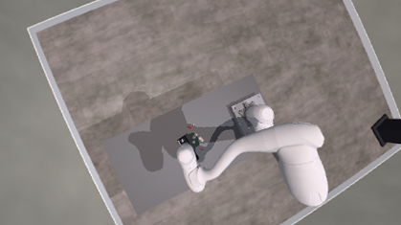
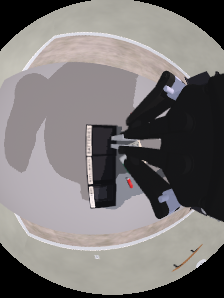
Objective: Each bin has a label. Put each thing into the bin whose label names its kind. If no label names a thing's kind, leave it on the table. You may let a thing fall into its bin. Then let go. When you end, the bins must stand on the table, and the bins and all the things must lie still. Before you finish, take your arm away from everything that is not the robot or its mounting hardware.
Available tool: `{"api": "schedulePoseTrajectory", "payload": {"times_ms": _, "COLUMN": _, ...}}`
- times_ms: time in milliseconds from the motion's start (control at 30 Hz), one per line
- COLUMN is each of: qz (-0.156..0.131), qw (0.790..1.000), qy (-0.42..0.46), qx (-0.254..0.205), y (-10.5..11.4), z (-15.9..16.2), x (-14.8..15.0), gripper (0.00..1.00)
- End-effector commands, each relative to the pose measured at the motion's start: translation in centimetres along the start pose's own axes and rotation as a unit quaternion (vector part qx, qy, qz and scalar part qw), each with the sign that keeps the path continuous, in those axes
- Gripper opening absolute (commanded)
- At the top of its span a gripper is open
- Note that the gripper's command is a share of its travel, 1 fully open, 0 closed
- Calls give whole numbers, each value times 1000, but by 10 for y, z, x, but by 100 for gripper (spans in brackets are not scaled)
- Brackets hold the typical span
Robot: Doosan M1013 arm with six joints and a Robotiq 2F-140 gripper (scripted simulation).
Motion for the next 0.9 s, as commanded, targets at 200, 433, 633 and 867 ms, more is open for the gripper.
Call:
{"api": "schedulePoseTrajectory", "payload": {"times_ms": 200, "qz": 0, "qw": 1000, "qy": 0, "qx": 0, "y": -23, "z": -23, "x": 16, "gripper": 5}}
{"api": "schedulePoseTrajectory", "payload": {"times_ms": 433, "qz": 0, "qw": 1000, "qy": 0, "qx": 0, "y": -34, "z": -23, "x": 16, "gripper": 5}}
{"api": "schedulePoseTrajectory", "payload": {"times_ms": 633, "qz": 0, "qw": 1000, "qy": 0, "qx": 0, "y": -50, "z": -23, "x": 16, "gripper": 5}}
{"api": "schedulePoseTrajectory", "payload": {"times_ms": 867, "qz": 0, "qw": 1000, "qy": 0, "qx": 0, "y": -66, "z": -23, "x": 16, "gripper": 5}}
Point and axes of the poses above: the point where the finger pads meet when closed, its own y axis back along the fingers, its own x axis across the jaws, z = x × y, the point moved 1 cm from there along y, back along the fingers, and after that the axes turned 11 degrees about y, right-handed, at the moved point
